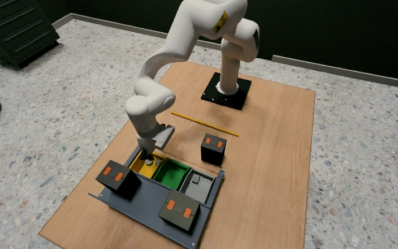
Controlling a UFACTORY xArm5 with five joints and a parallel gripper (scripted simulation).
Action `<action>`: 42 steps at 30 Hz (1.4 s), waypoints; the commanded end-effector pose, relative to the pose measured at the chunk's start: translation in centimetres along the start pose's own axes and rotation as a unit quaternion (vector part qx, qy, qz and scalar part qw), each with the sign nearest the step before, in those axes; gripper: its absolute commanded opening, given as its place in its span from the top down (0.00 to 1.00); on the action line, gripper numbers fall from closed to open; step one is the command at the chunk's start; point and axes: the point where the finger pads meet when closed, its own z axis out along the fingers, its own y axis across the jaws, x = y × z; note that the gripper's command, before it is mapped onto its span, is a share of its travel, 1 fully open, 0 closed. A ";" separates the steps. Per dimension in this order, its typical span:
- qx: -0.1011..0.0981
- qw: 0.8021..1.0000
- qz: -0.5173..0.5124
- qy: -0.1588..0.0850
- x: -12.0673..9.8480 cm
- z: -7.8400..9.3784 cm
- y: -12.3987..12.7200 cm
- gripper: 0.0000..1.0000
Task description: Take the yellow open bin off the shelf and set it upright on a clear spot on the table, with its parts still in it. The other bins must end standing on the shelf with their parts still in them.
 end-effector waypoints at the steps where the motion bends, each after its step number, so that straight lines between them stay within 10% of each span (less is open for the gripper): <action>1: -0.003 1.000 0.000 0.001 0.0 0.5 0.1 0.00; 42: -0.002 1.000 0.000 0.001 0.0 3.4 0.2 0.00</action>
